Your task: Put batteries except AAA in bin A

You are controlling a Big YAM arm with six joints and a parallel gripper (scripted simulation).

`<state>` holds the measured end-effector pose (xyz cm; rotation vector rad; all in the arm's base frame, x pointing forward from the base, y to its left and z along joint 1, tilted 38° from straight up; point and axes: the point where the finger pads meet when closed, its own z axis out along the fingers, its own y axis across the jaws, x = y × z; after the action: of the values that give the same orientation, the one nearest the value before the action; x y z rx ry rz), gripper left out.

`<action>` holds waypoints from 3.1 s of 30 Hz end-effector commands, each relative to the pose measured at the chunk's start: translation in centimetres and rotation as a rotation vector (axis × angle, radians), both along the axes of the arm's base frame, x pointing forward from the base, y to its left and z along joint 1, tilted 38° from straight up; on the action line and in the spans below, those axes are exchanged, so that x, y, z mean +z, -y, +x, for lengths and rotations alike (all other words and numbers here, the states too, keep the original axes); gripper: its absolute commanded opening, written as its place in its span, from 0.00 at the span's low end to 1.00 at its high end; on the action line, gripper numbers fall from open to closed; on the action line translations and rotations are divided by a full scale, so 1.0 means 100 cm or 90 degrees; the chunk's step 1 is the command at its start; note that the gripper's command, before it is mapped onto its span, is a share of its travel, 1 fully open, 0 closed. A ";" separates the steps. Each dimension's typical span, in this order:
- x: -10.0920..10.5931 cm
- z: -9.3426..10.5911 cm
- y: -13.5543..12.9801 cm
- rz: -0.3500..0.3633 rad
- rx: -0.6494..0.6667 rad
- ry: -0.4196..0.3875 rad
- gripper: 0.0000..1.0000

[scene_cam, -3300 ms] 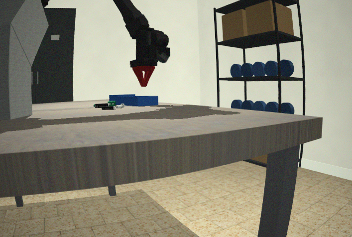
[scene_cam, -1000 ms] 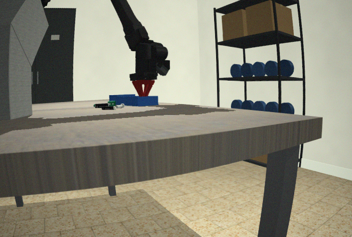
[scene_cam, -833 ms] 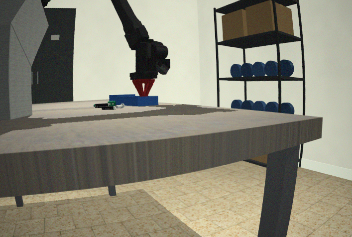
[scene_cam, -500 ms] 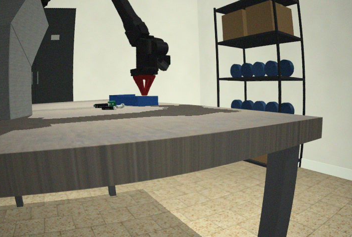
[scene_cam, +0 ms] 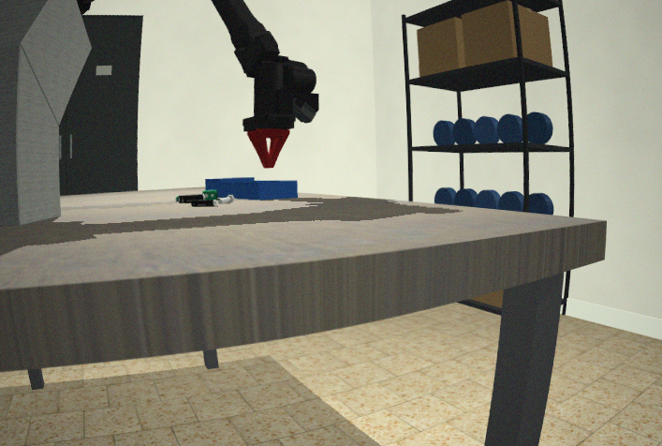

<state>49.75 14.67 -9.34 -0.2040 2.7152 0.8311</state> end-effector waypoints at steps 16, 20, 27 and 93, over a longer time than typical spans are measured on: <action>0.040 -0.004 -0.025 0.003 0.002 0.024 0.09; 0.051 -0.009 -0.041 0.004 0.002 0.024 0.09; 0.051 -0.021 -0.061 0.000 0.002 0.004 0.09; 0.020 -0.001 -0.093 0.003 -0.002 0.013 0.09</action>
<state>48.90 24.01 -7.95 -0.2103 2.7138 0.8322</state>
